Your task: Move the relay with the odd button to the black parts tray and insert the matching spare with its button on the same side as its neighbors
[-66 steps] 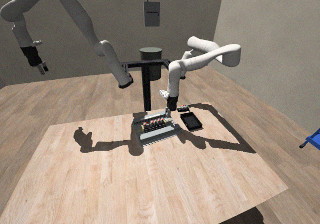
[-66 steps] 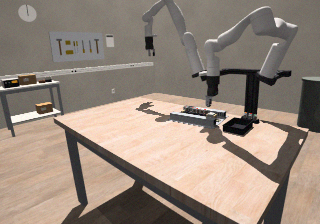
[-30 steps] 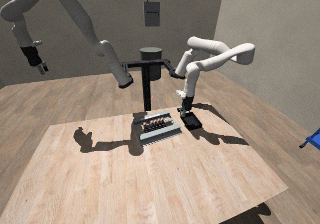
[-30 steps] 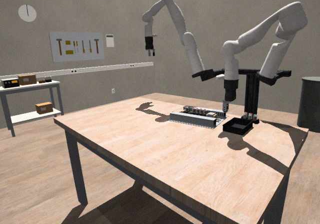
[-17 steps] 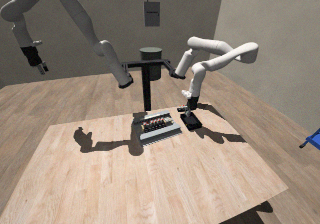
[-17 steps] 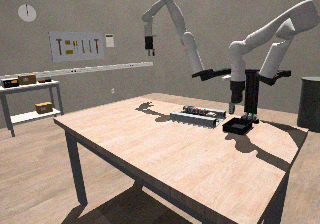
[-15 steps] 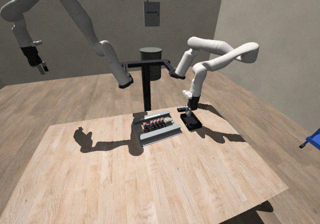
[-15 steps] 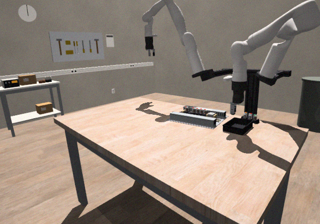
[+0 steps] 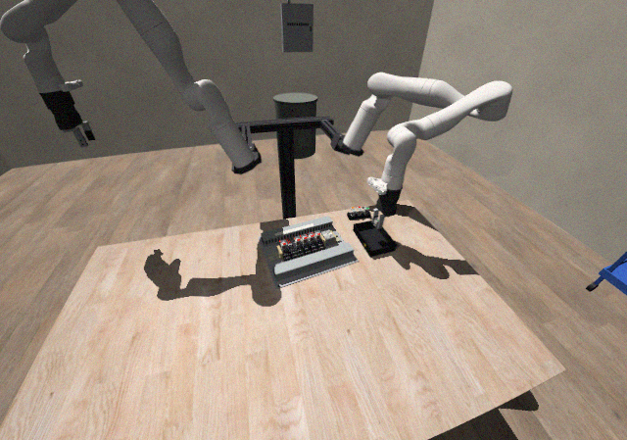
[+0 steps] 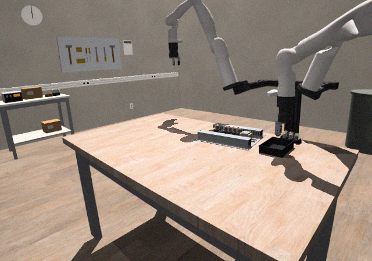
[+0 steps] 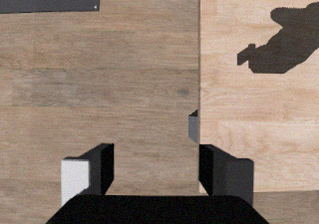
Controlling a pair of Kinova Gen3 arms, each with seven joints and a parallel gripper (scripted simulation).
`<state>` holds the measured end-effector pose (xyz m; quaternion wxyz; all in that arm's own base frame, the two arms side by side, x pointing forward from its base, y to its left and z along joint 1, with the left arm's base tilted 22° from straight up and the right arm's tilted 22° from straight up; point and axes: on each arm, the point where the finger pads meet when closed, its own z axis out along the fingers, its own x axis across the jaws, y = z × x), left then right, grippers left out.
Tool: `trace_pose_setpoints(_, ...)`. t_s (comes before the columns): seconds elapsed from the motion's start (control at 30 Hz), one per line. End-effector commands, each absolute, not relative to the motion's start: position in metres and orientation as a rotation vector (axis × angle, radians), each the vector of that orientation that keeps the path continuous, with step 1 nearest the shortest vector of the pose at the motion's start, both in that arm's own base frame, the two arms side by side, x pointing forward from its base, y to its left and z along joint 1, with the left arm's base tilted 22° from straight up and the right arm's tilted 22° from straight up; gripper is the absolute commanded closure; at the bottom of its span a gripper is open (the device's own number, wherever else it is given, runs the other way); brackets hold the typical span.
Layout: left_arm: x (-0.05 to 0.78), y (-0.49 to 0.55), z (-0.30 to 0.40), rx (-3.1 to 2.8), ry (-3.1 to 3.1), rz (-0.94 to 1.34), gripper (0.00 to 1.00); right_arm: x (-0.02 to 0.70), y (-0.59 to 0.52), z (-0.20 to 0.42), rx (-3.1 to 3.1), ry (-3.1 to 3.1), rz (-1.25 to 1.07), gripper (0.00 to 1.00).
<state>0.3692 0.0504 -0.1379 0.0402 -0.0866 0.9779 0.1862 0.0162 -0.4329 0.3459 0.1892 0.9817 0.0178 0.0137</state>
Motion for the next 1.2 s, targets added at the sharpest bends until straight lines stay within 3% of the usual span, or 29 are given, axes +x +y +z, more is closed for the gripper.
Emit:
trace_pose_setpoints(0.0,0.370,0.059,-0.135,-0.264,2.995,0.569,1.00,0.016,-0.433,0.347,2.759,0.050,0.039,0.00)
trace_pose_setpoints(1.17,0.370,0.054,-0.136,-0.264,2.995,0.570,1.00,0.016,-0.433,0.347,2.759,0.050,0.039,0.00)
